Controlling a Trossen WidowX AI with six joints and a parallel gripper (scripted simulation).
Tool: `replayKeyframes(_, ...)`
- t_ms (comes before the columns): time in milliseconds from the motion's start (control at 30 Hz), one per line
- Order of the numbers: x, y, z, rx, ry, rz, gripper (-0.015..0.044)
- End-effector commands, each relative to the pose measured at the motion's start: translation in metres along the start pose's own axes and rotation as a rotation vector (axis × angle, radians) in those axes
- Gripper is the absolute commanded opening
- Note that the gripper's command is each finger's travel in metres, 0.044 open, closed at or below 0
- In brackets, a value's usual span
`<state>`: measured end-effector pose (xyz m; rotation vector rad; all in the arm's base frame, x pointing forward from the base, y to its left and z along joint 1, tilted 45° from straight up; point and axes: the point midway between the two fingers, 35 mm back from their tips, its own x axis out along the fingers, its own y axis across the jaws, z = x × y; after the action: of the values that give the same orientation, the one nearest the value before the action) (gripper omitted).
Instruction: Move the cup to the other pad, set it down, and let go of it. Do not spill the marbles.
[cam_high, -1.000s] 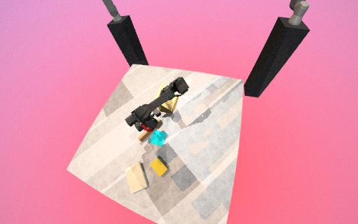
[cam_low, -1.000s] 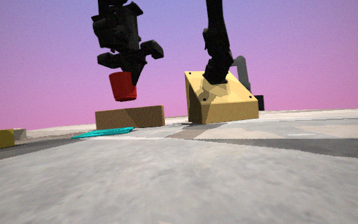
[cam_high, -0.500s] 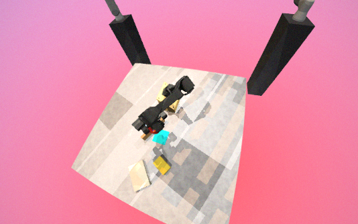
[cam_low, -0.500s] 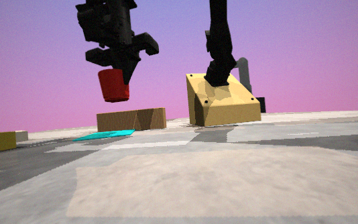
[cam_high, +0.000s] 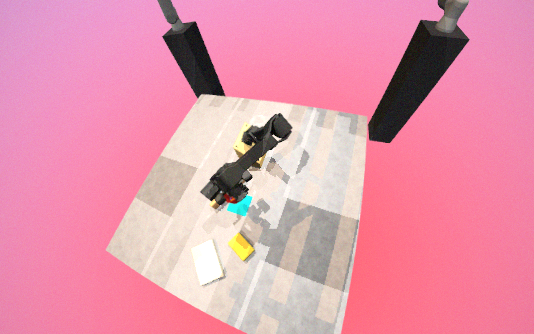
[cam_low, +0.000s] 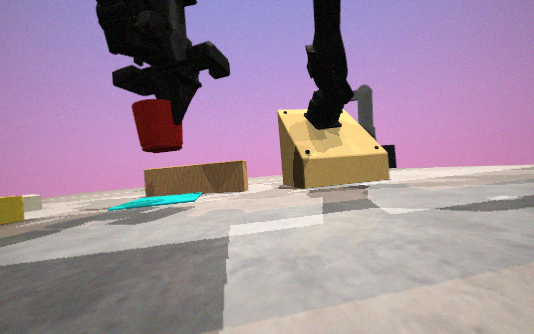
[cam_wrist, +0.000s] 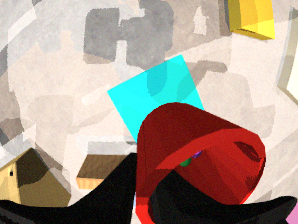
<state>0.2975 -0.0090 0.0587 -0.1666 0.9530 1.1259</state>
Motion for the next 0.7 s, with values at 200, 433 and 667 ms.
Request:
replayKeyframes(200, 0.015, 0.000, 0.000, 0.007, -0.006, 0.003, 0.0000)
replayKeyframes(433, 0.026, 0.000, 0.001, 0.007, -0.006, 0.003, 0.0000)
replayKeyframes(667, 0.037, 0.000, 0.001, 0.007, -0.006, 0.003, 0.0000)
